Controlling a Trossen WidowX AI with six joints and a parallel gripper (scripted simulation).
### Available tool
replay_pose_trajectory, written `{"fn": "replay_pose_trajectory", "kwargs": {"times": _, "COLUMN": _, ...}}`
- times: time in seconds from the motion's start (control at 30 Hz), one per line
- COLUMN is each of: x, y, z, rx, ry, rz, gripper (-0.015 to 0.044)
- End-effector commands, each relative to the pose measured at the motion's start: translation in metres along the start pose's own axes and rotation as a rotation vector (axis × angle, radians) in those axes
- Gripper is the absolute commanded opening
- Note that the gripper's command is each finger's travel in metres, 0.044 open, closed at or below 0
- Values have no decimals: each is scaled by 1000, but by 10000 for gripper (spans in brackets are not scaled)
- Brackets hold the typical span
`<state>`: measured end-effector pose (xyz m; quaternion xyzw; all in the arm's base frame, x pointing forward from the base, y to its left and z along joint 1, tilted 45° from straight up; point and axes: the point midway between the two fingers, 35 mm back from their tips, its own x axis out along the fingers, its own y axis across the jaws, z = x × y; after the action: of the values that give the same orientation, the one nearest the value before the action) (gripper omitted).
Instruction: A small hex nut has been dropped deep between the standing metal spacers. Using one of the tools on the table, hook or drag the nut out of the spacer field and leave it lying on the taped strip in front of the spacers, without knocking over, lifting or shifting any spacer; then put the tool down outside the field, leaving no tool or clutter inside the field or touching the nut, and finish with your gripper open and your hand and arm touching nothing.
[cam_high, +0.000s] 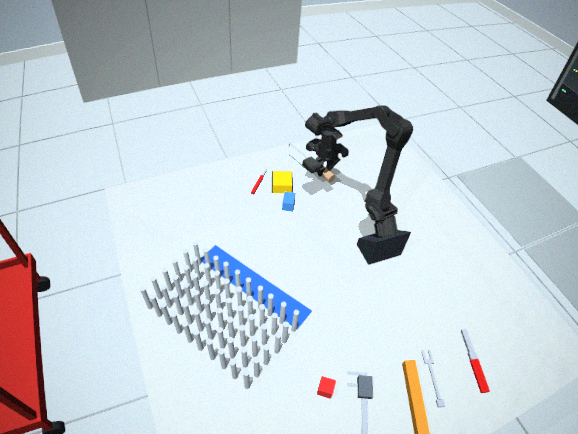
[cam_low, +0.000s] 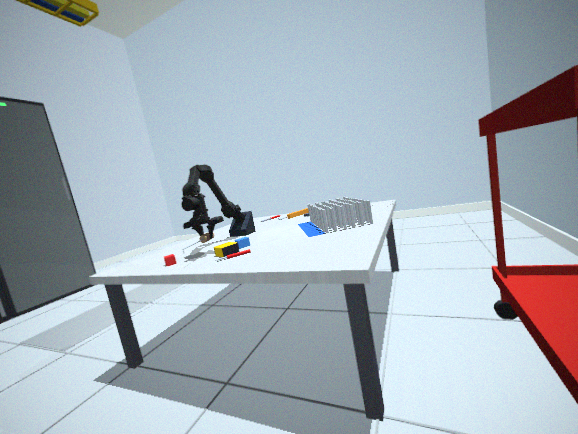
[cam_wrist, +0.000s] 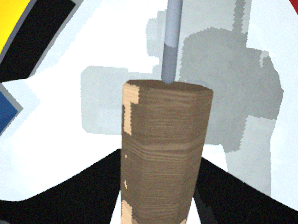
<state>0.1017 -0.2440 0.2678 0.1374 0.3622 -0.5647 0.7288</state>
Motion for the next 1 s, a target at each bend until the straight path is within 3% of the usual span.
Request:
{"fn": "replay_pose_trajectory", "kwargs": {"times": 0.0, "x": 1, "y": 0, "z": 1, "rx": -141, "ry": -3, "rz": 1, "gripper": 0}}
{"fn": "replay_pose_trajectory", "kwargs": {"times": 0.2, "x": 3, "y": 1, "z": 1, "rx": -317, "ry": -4, "rz": 4, "gripper": 0}}
{"fn": "replay_pose_trajectory", "kwargs": {"times": 0.97, "x": 27, "y": 1, "z": 2, "rx": -318, "ry": -6, "rz": 1, "gripper": 0}}
